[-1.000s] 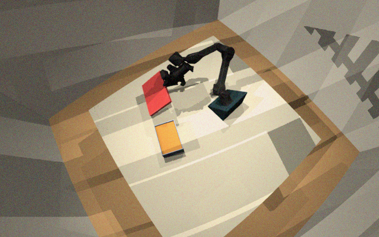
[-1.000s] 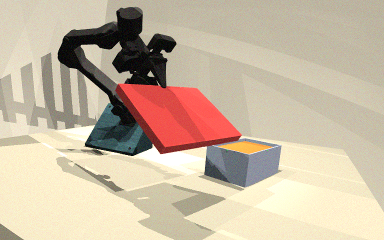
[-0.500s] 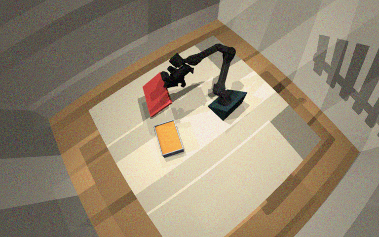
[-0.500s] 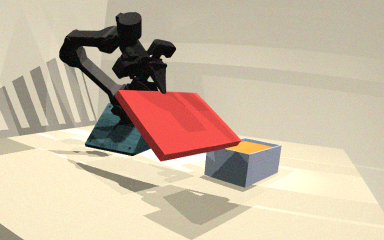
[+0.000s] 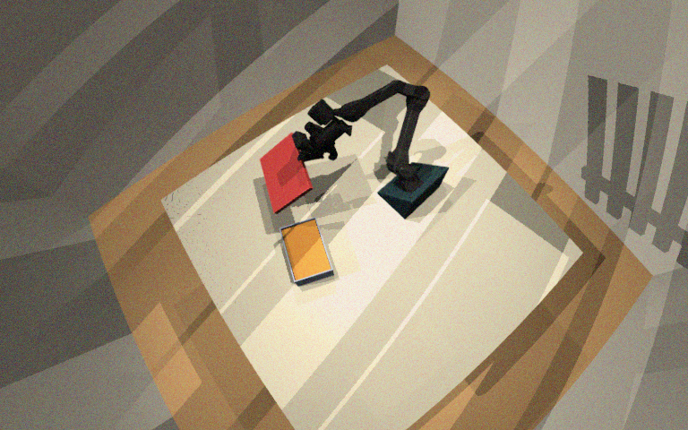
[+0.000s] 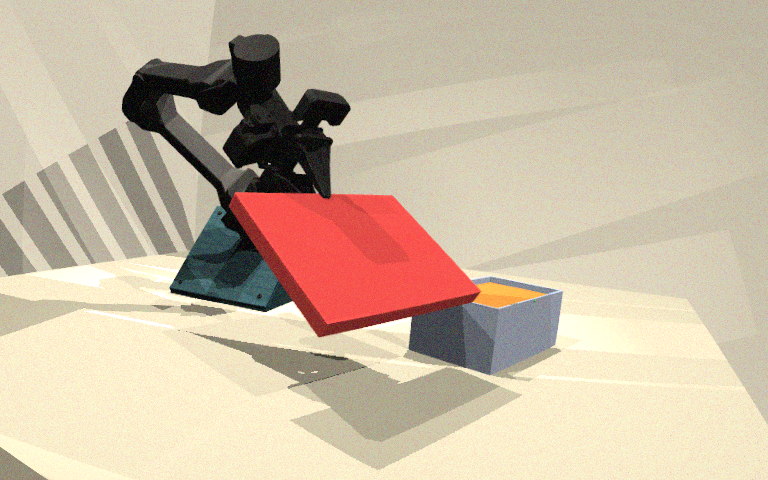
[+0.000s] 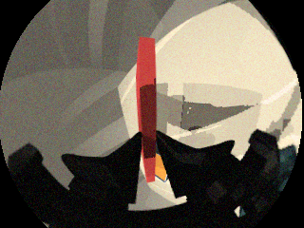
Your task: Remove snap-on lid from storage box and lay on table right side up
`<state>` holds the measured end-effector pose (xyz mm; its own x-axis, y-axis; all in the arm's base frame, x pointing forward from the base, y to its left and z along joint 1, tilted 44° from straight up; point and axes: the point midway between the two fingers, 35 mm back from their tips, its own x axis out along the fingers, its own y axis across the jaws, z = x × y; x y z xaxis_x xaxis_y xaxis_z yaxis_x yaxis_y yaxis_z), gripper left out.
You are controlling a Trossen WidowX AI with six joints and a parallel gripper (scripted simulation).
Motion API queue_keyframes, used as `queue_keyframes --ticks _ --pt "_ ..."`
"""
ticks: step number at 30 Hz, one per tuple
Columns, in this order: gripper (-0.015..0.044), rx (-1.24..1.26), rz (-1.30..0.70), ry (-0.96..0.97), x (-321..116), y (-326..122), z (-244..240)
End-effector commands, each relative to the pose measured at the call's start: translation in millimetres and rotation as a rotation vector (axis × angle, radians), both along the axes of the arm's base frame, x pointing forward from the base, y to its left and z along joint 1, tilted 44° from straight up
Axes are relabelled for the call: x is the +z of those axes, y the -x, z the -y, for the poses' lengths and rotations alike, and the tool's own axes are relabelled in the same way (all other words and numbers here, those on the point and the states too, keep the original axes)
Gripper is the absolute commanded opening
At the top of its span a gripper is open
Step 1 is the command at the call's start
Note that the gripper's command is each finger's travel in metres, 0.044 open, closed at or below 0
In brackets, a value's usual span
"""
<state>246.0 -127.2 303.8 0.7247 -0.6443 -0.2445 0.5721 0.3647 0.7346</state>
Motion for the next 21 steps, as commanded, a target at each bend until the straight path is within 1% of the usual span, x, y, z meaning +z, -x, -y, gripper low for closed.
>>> queue_keyframes --ticks 1,21 --pt "0.0 0.013 0.011 0.003 0.8 -0.8 0.3" --pt "0.0 0.013 0.012 0.004 -10.3 -1.3 11.3"
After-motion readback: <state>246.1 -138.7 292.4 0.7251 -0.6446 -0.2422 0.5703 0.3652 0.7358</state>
